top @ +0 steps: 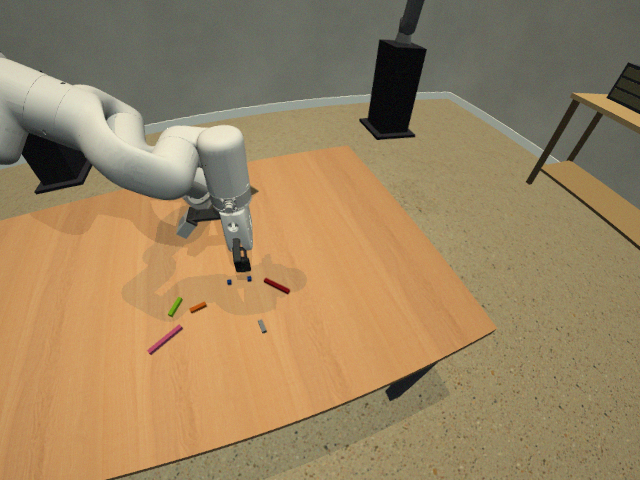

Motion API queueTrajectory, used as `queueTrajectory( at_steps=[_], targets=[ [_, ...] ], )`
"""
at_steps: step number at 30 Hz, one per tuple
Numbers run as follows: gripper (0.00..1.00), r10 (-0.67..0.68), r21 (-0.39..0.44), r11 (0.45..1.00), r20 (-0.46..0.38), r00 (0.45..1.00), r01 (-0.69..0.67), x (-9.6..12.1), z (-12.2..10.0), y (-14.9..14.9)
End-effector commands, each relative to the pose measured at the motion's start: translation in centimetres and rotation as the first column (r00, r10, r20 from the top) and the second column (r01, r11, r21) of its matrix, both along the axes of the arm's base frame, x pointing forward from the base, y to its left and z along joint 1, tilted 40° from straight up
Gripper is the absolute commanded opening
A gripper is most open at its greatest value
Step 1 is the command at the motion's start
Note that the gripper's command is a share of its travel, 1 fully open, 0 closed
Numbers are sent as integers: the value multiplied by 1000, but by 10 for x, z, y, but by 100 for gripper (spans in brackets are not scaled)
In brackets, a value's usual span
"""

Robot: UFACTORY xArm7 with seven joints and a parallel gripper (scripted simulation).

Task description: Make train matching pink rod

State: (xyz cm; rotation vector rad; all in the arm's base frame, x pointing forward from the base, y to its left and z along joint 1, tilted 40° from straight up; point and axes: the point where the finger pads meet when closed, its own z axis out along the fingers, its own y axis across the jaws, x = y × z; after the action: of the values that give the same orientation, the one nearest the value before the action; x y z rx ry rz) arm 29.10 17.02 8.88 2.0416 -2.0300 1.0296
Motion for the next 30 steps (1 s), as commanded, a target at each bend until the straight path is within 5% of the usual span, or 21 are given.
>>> queueTrajectory(
  at_steps=[1, 17, 18, 30],
  targets=[
    [100, -28, 18, 999, 18, 999, 27, 4, 1, 3],
    [100, -486, 299, 859, 222, 845, 416, 61, 10, 17],
    [100, -564, 357, 809, 244, 789, 468, 72, 12, 18],
    [100, -825, 595, 549, 275, 493, 588, 120, 22, 23]
  ],
)
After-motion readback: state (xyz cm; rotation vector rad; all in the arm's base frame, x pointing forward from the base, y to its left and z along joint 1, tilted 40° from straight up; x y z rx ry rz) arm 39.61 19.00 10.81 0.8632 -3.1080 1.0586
